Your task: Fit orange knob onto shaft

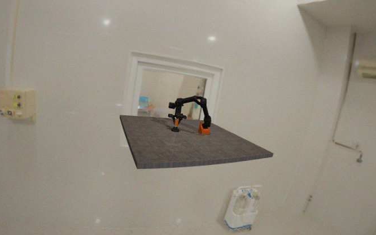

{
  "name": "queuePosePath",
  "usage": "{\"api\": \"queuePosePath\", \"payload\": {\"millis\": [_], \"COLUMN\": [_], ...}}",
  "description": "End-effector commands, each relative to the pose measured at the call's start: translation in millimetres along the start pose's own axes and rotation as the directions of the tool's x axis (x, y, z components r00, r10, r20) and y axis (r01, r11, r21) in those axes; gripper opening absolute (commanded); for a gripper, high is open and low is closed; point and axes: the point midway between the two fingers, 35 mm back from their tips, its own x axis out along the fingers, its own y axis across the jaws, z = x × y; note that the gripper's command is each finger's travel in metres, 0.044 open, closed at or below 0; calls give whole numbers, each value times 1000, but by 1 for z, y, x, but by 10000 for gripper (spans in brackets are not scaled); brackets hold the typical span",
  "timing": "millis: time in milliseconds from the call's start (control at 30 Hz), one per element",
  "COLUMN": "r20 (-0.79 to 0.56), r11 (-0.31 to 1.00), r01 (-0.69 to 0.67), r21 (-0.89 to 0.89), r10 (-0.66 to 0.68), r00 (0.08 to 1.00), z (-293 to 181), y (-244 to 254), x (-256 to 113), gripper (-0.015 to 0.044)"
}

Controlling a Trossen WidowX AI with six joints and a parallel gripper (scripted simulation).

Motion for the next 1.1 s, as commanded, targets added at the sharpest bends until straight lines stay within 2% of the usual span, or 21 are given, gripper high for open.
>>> {"api": "queuePosePath", "payload": {"millis": [0, 100, 1067], "r20": [0, -1, 0], "r11": [996, 985, 983], "r01": [7, 7, 7], "r21": [-90, -173, -182], "r10": [-7, -7, -7], "r00": [1000, 1000, 1000], "z": [-1, -2, -1], "y": [-1, -2, 0], "x": [-3, -4, -3], "gripper": [0, 0, 0]}}
